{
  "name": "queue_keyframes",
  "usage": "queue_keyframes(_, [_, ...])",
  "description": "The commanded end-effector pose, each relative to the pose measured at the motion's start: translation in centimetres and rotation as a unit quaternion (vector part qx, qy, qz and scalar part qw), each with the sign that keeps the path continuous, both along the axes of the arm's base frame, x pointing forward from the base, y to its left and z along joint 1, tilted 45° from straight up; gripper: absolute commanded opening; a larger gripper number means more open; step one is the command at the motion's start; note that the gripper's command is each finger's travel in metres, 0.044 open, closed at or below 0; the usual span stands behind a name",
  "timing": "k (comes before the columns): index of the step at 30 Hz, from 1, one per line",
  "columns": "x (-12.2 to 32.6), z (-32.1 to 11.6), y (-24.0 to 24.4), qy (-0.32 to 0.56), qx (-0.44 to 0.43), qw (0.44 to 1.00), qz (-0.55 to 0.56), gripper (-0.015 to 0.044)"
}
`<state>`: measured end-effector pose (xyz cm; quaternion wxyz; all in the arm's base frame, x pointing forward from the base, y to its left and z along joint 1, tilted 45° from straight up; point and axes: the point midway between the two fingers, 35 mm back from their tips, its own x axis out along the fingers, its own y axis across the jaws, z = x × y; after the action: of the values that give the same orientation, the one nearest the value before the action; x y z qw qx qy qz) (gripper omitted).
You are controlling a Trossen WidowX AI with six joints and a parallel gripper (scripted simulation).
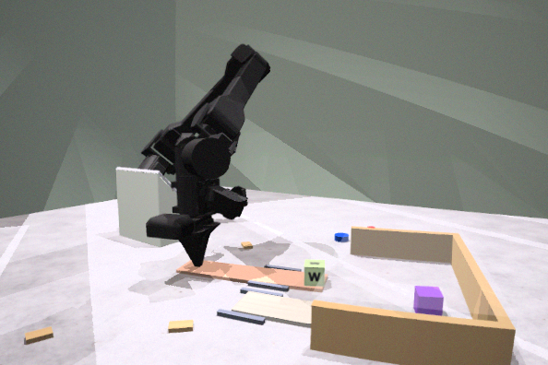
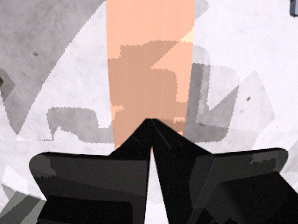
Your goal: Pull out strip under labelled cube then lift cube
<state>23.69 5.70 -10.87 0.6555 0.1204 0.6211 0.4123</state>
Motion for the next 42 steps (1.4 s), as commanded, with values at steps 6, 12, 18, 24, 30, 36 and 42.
queue_keyframes(6, [-1.7, -0.4, 0.2, 0.013, -0.001, 1.000, 0.011, 0.0000])
queue_keyframes(12, [-1.7, -0.4, 0.2, 0.013, -0.001, 1.000, 0.011, 0.0000])
queue_keyframes(18, [-1.7, -0.4, 0.2, 0.013, -0.001, 1.000, 0.011, 0.0000])
queue_keyframes(24, [-1.7, -0.4, 0.2, 0.013, -0.001, 1.000, 0.011, 0.0000])
queue_keyframes(30, [-1.7, -0.4, 0.2, 0.013, -0.001, 1.000, 0.011, 0.0000])
queue_keyframes(36, [-1.7, -0.4, 0.2, 0.013, -0.001, 1.000, 0.011, 0.0000])
queue_keyframes(42, [-0.1, 2.1, -2.5, 0.010, -0.003, 1.000, 0.008, 0.0000])
